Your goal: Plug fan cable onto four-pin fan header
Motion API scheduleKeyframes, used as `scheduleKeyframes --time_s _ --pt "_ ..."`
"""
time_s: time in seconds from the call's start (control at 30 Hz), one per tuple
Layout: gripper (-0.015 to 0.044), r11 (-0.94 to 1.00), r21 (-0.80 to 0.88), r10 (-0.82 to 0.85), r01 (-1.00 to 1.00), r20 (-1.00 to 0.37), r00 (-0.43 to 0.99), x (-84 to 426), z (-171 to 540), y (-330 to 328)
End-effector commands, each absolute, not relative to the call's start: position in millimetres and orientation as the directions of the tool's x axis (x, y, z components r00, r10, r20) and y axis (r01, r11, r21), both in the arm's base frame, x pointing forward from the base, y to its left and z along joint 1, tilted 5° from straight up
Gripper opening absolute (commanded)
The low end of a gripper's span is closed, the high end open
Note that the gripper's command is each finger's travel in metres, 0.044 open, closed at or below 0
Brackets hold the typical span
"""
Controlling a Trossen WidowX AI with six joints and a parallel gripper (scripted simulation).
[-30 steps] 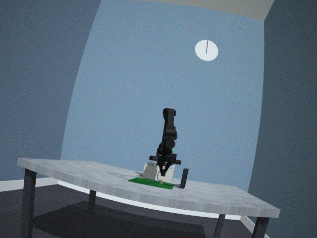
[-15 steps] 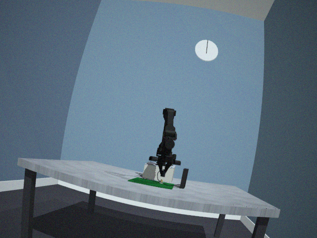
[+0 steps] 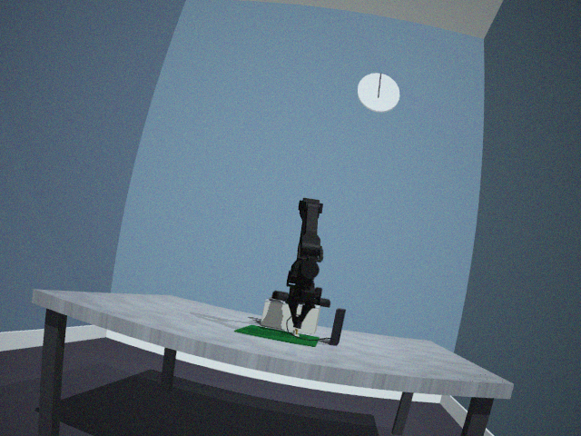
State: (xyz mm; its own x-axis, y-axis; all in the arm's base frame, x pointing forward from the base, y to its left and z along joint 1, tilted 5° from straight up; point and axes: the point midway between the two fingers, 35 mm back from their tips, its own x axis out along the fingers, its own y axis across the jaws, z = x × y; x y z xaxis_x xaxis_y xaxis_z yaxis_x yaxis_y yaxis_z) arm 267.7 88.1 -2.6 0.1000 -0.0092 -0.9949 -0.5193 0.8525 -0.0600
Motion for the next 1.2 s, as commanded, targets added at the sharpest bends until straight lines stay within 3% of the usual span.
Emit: scheduleKeyframes --time_s 0.0,1.17 --pt "0.0 0.85 -0.065 -0.013 -0.523 -0.995 0.103 268.3 -3.1 87.6" --pt "0.0 0.851 -0.065 -0.013 -0.52 -0.995 0.103 269.0 -10.6 87.5"
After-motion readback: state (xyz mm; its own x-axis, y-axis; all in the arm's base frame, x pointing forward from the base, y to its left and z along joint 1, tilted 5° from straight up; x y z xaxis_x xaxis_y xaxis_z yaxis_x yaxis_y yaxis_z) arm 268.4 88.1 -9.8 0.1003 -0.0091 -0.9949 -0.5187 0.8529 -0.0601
